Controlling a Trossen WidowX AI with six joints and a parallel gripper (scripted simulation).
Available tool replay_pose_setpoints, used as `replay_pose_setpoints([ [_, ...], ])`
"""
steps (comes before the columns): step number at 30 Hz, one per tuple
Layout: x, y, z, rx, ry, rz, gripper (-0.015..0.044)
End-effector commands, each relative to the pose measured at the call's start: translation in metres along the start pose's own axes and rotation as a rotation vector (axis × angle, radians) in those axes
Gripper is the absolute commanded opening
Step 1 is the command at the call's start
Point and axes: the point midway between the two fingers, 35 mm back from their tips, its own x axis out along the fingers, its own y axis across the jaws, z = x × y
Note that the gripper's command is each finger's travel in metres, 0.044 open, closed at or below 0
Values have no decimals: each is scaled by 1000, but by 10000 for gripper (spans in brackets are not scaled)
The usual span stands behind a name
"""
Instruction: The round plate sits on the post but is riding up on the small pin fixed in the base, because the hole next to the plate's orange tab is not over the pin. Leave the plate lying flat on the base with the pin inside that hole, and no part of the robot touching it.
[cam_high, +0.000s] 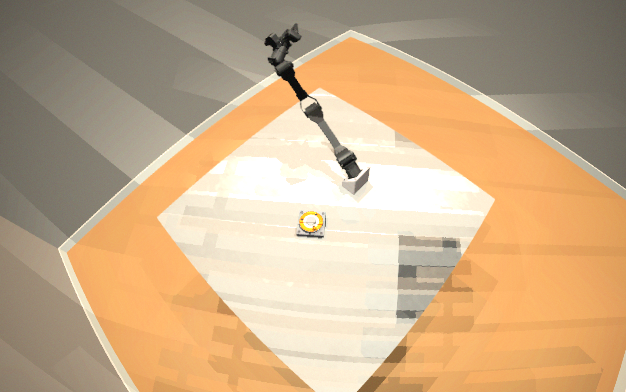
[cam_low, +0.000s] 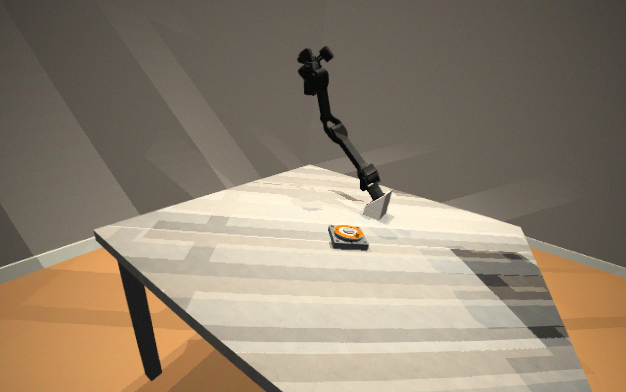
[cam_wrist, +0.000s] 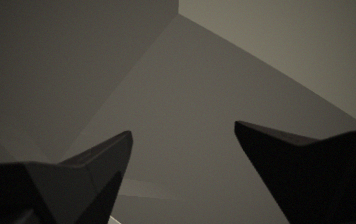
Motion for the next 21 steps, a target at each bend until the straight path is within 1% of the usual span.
replay_pose_setpoints([
  [1,-2,-4,4,7,-18,-7,374],
  [2,-8,-18,16,27,-71,-28,347],
  [4,-34,-61,52,79,-247,-106,295],
  [8,-64,-100,79,109,-392,-181,190],
  [10,-75,-113,84,101,-423,-233,137],
  [12,-108,-148,101,112,-534,-323,85],
  [15,-147,-185,116,128,-660,-417,6],
  [17,-168,-202,122,135,-722,-469,0],
  [21,-234,-246,131,151,-885,-623,0],
])
